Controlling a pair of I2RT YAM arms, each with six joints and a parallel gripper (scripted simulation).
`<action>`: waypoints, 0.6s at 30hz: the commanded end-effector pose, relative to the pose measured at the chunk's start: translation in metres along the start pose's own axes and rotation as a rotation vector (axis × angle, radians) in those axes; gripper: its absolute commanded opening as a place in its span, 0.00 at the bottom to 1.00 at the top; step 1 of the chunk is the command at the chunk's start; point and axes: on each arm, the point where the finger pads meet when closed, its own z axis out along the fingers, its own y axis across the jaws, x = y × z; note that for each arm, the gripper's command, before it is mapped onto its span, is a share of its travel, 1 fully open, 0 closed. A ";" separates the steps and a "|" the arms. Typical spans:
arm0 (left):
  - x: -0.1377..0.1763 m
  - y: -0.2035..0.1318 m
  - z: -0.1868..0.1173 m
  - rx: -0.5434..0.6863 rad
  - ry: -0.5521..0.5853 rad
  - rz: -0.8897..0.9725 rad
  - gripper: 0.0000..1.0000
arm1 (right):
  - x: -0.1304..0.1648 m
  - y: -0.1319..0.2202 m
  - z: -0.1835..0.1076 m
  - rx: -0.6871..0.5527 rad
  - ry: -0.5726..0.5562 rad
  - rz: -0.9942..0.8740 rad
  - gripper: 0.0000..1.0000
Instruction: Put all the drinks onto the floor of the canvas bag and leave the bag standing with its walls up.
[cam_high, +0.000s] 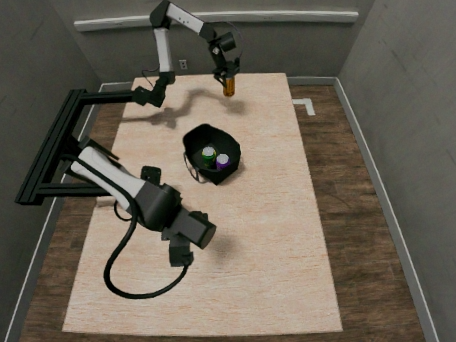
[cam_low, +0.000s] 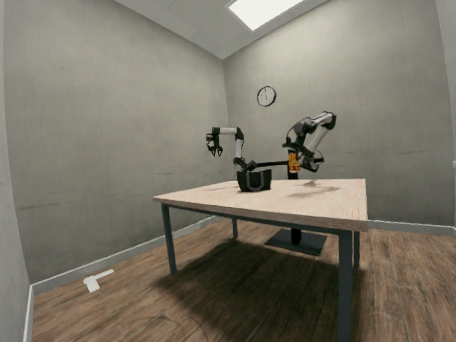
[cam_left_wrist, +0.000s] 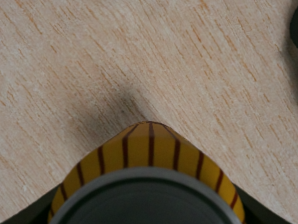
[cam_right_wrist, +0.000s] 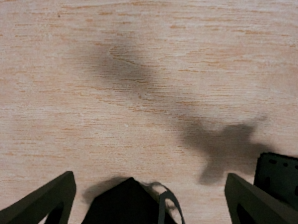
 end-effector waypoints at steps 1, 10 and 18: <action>-0.014 0.014 -0.012 -0.035 -0.082 -0.031 0.70 | -0.003 0.001 -0.010 -0.030 -0.026 0.009 0.86; -0.018 0.010 -0.030 -0.024 -0.052 -0.033 0.70 | -0.003 0.001 -0.010 -0.030 -0.026 0.009 0.86; -0.028 0.005 -0.040 -0.007 -0.027 -0.022 0.70 | -0.003 0.001 -0.010 -0.030 -0.026 0.009 0.86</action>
